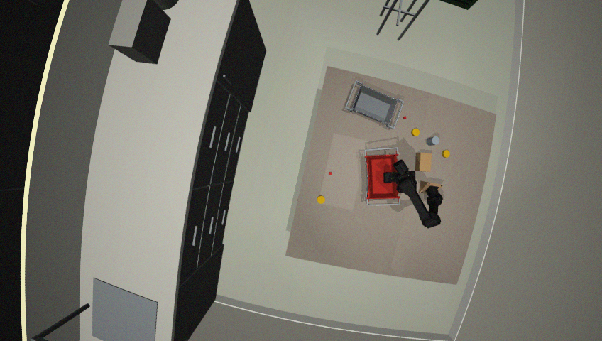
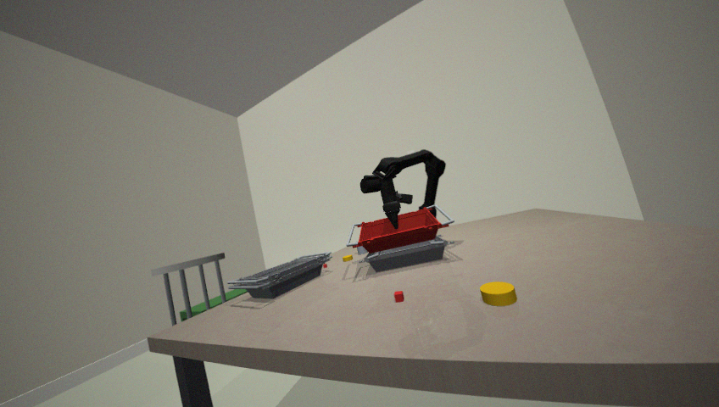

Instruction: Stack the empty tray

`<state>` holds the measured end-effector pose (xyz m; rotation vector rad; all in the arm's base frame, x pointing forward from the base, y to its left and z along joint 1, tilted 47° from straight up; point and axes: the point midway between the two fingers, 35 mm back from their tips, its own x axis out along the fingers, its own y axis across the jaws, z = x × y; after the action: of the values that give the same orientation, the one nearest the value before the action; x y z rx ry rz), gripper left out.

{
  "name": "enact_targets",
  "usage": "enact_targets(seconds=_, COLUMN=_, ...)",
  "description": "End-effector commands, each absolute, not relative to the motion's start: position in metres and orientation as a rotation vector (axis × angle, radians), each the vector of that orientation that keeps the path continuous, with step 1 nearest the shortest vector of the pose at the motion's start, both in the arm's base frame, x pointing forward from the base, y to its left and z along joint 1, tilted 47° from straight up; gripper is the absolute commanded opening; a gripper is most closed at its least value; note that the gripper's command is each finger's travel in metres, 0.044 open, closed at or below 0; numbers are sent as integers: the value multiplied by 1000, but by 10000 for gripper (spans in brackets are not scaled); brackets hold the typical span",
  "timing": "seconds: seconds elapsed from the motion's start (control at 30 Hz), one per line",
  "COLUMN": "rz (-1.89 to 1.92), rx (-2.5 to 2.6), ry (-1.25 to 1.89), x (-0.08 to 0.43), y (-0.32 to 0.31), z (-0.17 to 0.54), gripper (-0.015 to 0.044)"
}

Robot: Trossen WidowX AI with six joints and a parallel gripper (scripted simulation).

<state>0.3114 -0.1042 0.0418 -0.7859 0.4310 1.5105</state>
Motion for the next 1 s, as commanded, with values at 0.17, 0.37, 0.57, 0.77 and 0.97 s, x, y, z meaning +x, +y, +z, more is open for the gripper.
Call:
enact_targets(seconds=0.17, rz=1533, rx=-759, ry=448, x=307, y=-99, z=40, gripper=0)
enact_targets(seconds=0.37, rz=1533, rx=-759, ry=448, x=307, y=-99, z=40, gripper=0)
enact_targets(seconds=0.57, rz=1533, rx=-759, ry=448, x=307, y=-99, z=40, gripper=0)
enact_targets(seconds=0.77, rz=1519, rx=-775, ry=438, x=308, y=-100, z=39, gripper=0)
enact_targets(seconds=0.97, rz=1533, rx=-758, ry=448, x=303, y=-93, z=35, gripper=0)
